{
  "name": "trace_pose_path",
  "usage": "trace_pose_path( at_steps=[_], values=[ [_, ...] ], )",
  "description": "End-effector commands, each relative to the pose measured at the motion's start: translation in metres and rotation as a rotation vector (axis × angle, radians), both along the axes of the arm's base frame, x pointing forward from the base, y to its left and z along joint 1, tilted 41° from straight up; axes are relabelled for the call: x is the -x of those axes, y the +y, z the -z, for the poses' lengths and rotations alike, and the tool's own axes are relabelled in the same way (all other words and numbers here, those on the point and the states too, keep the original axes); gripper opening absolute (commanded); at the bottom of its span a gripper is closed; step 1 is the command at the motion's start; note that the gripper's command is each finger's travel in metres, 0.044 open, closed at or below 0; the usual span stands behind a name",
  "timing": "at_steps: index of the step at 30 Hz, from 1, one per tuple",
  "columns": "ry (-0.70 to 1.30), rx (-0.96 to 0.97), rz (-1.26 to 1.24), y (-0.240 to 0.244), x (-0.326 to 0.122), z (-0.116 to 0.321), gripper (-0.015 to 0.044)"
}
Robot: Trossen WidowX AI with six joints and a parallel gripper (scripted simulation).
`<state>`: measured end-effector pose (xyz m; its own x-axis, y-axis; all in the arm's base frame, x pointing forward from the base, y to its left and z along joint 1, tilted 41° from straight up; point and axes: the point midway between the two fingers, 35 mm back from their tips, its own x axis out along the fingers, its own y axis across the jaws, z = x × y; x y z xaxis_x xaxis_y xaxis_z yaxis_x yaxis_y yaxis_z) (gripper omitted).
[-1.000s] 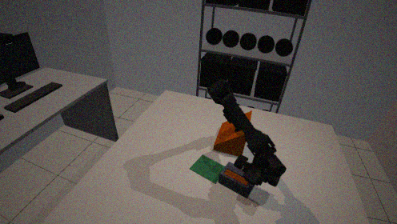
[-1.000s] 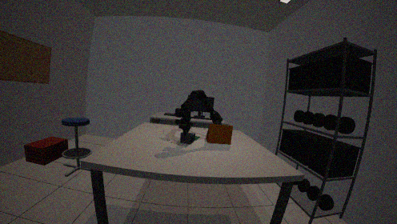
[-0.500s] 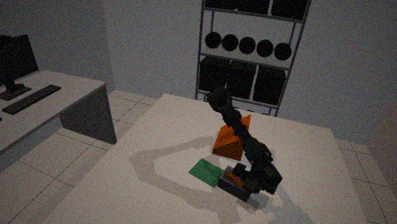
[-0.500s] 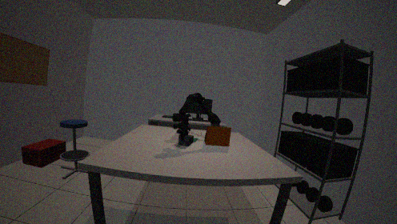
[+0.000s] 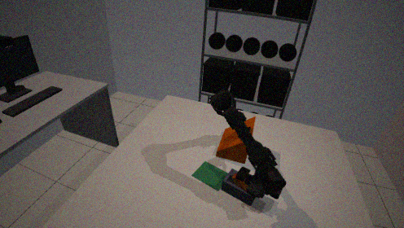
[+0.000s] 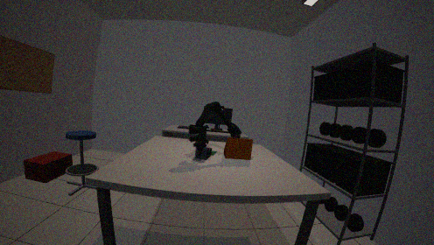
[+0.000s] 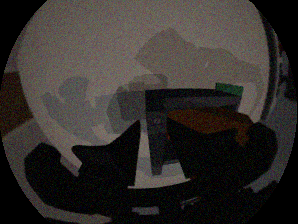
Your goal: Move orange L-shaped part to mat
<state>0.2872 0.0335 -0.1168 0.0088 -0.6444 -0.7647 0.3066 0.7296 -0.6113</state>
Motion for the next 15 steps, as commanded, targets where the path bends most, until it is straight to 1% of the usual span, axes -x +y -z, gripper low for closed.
trace_pose_path(
  at_steps=[1, 13, 15],
  values=[
    [0.000, 0.000, 0.000, 0.000, 0.000, 0.000, 0.0180],
    [0.005, 0.007, -0.004, 0.016, -0.002, -0.003, 0.0180],
    [0.005, 0.006, -0.005, 0.022, -0.003, -0.011, 0.0180]
  ],
)
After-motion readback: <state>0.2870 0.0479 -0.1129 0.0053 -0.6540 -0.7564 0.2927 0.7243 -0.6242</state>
